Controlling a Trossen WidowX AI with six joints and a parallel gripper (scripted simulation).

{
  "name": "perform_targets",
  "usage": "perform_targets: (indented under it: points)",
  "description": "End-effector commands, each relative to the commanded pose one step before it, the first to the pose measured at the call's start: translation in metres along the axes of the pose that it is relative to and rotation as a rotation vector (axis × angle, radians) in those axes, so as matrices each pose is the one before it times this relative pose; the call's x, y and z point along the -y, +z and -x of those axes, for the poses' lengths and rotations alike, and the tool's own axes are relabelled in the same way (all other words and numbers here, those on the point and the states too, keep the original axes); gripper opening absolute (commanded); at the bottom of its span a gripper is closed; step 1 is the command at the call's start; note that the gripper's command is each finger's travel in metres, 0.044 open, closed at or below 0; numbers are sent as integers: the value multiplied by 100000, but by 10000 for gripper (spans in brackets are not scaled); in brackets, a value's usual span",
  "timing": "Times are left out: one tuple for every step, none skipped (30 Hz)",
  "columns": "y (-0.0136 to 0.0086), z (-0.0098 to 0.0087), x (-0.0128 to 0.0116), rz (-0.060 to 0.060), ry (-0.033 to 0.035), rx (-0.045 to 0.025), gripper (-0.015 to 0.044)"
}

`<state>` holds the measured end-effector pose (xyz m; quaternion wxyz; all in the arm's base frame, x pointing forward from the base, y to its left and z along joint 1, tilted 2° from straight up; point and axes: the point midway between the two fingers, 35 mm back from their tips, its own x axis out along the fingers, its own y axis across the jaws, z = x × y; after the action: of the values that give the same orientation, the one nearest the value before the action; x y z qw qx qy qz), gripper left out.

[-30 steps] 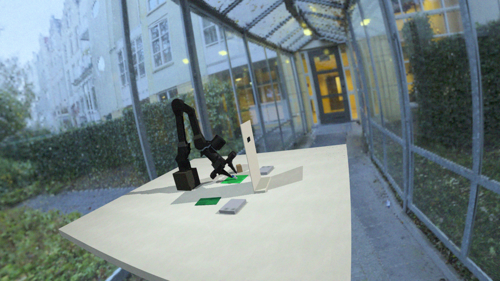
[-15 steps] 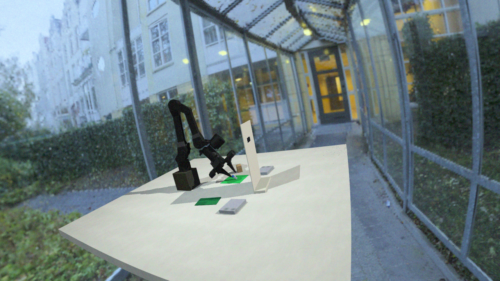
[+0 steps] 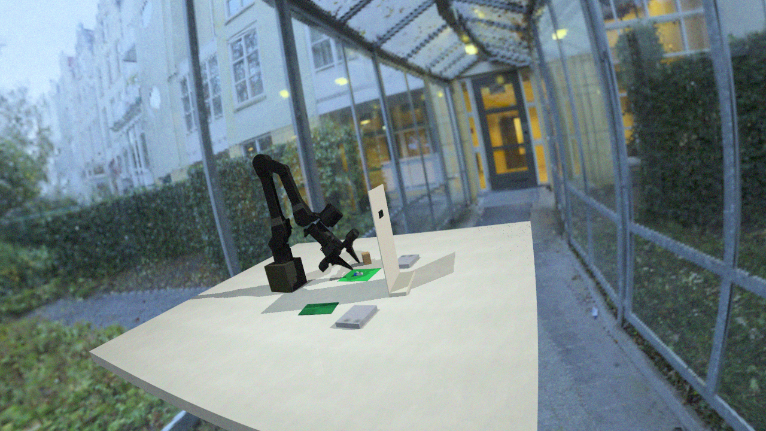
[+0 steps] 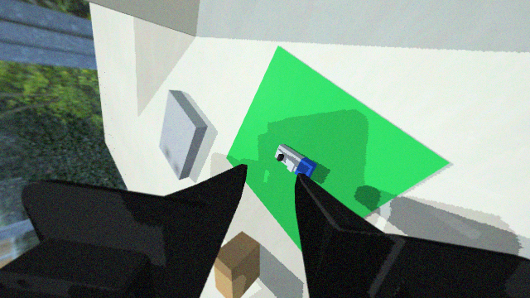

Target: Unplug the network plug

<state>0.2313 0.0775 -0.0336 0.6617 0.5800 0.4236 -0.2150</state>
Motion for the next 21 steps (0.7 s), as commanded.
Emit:
perform_targets:
  points:
    - [-27, 244, -65, 319, 334, -230, 156]
    - [2, 51, 1, -7, -2, 5, 156]
    - [2, 51, 2, -7, -2, 5, 156]
    - [2, 51, 2, -7, -2, 5, 156]
    - [2, 51, 2, -7, -2, 5, 156]
    - [2, 51, 2, -7, -2, 5, 156]
    - [2, 51, 3, -7, -2, 5, 156]
    - [2, 51, 3, -7, -2, 5, 156]
    - [0, 7, -11, 0, 1, 0, 156]
    - [1, 22, -34, 0, 2, 1, 156]
    - [1, 37, -57, -1, 4, 1, 156]
    - [2, 46, -68, -1, 5, 1, 156]
    - [2, 47, -68, -1, 5, 1, 156]
    - [2, 48, -68, -1, 5, 1, 156]
    - [2, 48, -68, -1, 5, 1, 156]
    - [2, 49, -67, -1, 5, 1, 156]
    - [2, 50, -67, -1, 5, 1, 156]
    - [2, 51, -67, -1, 4, 1, 156]
    - [2, 51, -67, -1, 4, 1, 156]
    - [2, 52, -66, -1, 4, 1, 156]
    - [2, 53, -66, -1, 4, 1, 156]
